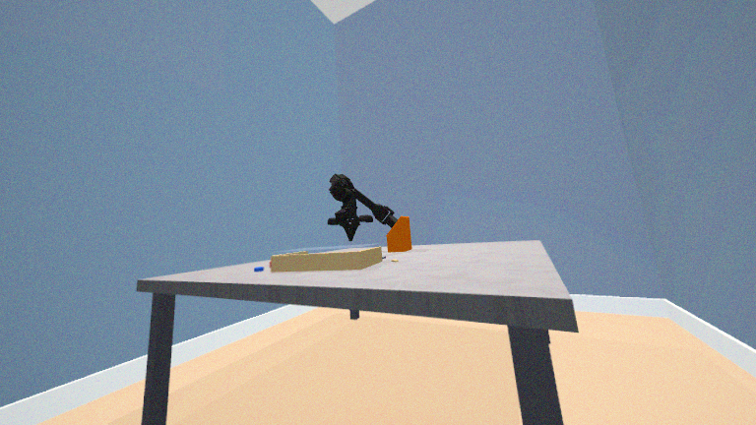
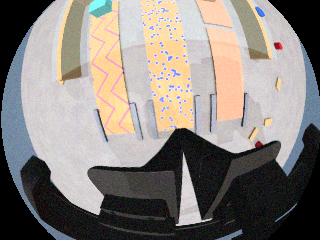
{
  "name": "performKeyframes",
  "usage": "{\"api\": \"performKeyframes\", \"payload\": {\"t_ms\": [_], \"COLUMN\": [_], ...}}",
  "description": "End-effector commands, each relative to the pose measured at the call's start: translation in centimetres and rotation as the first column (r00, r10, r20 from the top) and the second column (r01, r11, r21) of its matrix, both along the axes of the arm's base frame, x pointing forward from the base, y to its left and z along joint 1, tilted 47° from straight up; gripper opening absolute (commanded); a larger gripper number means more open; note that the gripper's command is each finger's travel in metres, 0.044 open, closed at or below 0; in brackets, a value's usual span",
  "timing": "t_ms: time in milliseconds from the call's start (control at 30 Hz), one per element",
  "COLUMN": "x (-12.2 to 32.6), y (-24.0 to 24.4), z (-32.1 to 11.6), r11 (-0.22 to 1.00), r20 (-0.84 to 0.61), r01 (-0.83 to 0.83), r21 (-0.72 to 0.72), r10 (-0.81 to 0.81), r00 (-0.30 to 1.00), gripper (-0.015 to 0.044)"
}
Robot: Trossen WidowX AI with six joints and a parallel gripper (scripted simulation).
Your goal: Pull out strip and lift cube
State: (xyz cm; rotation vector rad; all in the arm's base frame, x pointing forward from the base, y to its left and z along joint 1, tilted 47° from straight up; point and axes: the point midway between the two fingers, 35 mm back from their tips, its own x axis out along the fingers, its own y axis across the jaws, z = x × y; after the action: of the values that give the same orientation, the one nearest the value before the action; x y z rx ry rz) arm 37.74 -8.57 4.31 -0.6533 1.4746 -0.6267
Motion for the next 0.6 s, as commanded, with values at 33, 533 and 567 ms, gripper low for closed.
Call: {"api": "performKeyframes", "payload": {"t_ms": [33,533,567], "x": [0.0,0.1,0.1], "y": [-0.2,-1.8,-2.0], "z": [0.0,-1.6,-1.7], "r11": [1.0,1.0,1.0], "r20": [-0.02,-0.02,-0.02], "r01": [0.024,0.024,0.024], "r21": [0.009,0.01,0.01], "r10": [-0.024,-0.023,-0.023], "r00": [1.0,1.0,1.0], "gripper": [0.0,0.0,0.0]}}
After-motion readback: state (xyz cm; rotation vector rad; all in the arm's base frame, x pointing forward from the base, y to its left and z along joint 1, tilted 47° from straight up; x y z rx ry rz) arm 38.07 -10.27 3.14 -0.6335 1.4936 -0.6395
